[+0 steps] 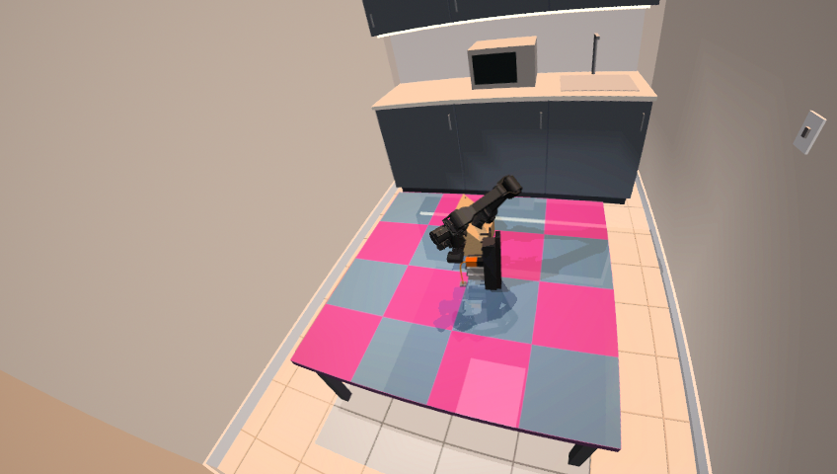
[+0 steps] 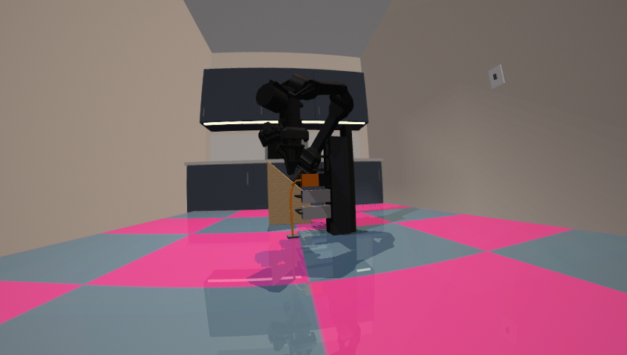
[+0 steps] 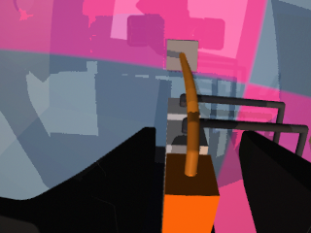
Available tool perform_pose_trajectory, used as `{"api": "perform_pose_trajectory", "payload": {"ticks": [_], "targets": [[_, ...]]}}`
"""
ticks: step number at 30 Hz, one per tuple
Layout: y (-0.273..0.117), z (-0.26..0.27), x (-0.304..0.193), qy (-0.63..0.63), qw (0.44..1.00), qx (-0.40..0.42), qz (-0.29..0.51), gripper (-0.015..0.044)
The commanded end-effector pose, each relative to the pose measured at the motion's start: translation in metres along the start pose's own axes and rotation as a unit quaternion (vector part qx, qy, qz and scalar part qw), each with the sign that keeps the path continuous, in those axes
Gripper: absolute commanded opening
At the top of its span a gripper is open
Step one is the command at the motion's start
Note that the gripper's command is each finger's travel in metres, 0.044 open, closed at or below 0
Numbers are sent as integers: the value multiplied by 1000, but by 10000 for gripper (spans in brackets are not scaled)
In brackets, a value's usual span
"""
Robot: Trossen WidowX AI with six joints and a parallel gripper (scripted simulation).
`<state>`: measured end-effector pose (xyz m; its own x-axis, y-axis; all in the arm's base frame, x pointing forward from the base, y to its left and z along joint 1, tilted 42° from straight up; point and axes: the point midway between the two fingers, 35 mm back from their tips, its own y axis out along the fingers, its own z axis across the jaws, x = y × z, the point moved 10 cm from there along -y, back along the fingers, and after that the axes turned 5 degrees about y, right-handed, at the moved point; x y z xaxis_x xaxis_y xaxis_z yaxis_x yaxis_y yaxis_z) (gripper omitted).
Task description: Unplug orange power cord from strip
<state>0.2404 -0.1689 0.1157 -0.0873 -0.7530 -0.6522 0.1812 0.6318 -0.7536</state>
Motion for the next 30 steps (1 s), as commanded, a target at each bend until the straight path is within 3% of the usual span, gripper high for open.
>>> {"api": "perform_pose_trajectory", "payload": {"ticks": [1, 30], "targets": [[0, 0, -3, 4, 1000, 0, 3, 160], [2, -4, -39, 4, 1000, 0, 4, 160]]}}
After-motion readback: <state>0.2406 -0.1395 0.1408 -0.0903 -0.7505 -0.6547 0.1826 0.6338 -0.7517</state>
